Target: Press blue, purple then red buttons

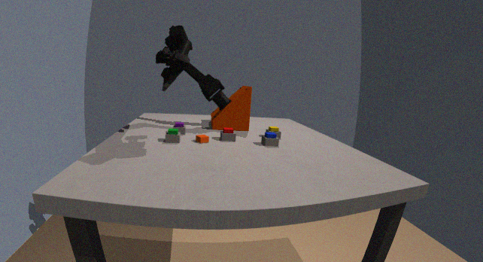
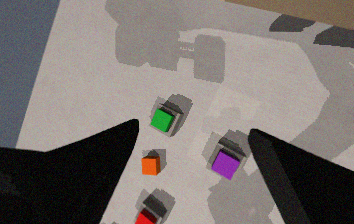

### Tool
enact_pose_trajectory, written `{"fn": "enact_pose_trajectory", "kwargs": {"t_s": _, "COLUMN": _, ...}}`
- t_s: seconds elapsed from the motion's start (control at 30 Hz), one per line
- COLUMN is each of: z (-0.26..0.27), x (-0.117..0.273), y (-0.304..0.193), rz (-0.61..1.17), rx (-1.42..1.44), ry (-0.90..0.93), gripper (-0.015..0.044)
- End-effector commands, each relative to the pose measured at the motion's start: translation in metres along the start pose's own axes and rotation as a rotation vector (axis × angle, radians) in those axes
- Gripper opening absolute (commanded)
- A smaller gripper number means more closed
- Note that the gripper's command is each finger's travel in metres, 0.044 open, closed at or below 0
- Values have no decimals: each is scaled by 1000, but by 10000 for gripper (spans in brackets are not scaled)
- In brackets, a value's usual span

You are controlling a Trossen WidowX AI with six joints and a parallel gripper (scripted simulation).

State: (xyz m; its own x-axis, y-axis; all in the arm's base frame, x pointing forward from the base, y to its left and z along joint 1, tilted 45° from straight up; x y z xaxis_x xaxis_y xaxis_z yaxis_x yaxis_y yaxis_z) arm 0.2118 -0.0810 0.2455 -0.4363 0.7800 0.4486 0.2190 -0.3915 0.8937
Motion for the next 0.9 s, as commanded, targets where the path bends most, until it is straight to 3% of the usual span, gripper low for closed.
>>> {"fn": "enact_pose_trajectory", "kwargs": {"t_s": 0.0, "z": 2, "x": 0, "y": -1, "rz": 4, "rx": 7, "ry": 1, "gripper": 400}}
{"fn": "enact_pose_trajectory", "kwargs": {"t_s": 0.4, "z": 120, "x": -3, "y": -76, "rz": 246, "rx": 481, "ry": 54, "gripper": 400}}
{"fn": "enact_pose_trajectory", "kwargs": {"t_s": 0.87, "z": 197, "x": 10, "y": -250, "rz": 488, "rx": 1055, "ry": 5, "gripper": 400}}
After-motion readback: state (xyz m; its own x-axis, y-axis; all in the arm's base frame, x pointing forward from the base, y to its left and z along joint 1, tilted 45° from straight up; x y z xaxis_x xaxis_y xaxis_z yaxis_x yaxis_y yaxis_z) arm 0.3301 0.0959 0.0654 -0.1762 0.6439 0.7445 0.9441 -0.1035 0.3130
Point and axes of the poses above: the point midway between the two fingers, 35 mm back from their tips, its own x axis back along the fingers, its own z axis across the jaws, y = z × x, the point moved 1 cm from there along x, back along the fingers, and after that the axes turned 1 degree about -x, right-handed, at the moved point
